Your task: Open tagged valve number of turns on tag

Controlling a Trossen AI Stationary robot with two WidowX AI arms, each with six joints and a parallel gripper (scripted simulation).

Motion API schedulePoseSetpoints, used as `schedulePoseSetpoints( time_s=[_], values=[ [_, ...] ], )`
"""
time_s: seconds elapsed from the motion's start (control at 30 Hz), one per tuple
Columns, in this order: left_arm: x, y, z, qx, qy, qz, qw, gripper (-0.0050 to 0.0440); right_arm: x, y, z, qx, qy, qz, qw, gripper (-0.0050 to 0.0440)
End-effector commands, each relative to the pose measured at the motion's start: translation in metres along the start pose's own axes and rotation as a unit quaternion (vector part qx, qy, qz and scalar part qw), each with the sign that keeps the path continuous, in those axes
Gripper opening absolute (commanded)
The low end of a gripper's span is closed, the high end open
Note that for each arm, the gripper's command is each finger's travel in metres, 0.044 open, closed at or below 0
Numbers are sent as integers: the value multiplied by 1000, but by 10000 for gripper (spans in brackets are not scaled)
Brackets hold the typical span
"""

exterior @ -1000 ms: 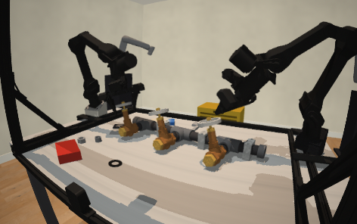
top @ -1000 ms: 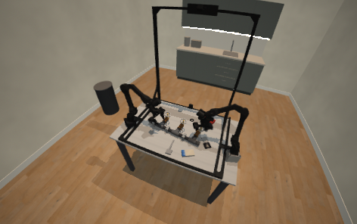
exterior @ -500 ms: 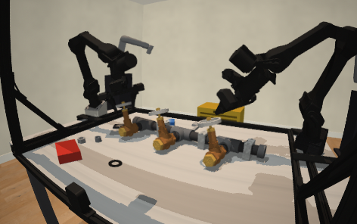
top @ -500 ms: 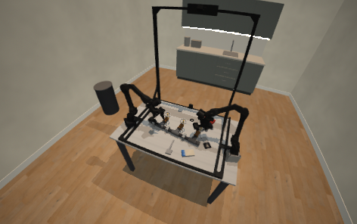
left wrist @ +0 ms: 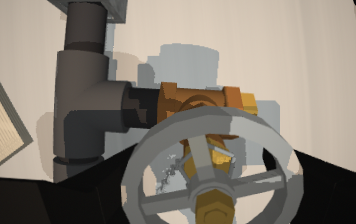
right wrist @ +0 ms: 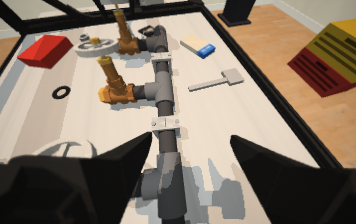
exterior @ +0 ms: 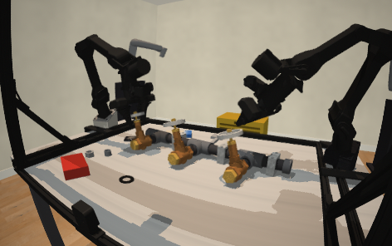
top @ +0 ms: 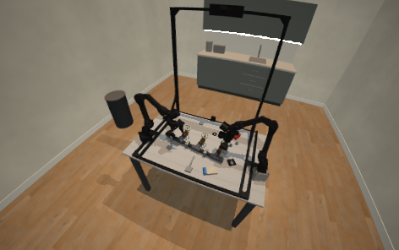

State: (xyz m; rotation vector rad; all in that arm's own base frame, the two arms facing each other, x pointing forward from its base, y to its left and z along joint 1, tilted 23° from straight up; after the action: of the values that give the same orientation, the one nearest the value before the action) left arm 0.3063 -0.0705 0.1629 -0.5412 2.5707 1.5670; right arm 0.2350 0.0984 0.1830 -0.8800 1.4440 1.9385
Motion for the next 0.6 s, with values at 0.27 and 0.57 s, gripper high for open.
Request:
schedulePoseSetpoints(
  time_s=[0.27,0.57],
  values=[
    [0,0,0,0,358,0,934,0,0,0,0,0,0,0,1000,400],
    [0,0,0,0,352,0,936,72,0,0,0,0,0,0,1000,400]
  ],
)
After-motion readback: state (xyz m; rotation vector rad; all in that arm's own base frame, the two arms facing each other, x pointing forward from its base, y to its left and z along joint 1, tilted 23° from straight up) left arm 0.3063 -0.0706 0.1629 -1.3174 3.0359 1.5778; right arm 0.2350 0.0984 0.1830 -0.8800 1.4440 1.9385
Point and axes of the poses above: on each arm, the point midway between the two fingers, 35 mm back from their tips, its own y axis back along the fingers, its own z axis across the jaws, x = y × z, the point moved 5 cm from there along y, back along the fingers, and after that the axes turned 14 degrees about y, right-handed, at the moved point
